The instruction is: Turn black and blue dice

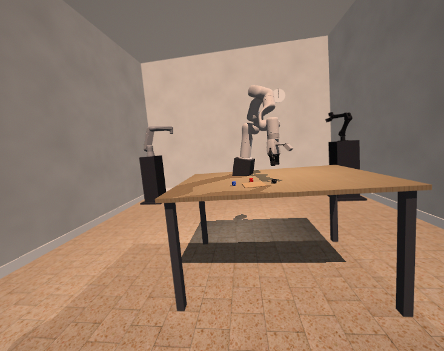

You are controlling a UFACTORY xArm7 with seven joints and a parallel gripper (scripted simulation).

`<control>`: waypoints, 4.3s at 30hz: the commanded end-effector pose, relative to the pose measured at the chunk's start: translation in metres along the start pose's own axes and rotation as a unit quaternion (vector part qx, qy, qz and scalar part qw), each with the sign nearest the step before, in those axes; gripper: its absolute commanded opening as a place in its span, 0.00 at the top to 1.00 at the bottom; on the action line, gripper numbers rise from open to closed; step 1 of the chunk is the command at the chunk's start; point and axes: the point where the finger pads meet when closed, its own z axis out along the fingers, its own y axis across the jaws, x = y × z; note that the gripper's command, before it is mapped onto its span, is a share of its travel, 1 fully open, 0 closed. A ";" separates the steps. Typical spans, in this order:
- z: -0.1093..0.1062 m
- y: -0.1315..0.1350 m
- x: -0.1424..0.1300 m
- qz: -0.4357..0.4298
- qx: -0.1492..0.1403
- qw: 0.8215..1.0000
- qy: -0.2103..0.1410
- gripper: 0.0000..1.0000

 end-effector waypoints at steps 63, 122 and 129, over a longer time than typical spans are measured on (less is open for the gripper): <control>0.037 0.001 -0.014 0.721 -0.003 0.693 -0.002 0.00; 0.049 0.001 -0.014 0.721 -0.003 0.693 -0.003 0.58; 0.056 0.001 -0.014 0.721 -0.003 0.693 -0.003 0.58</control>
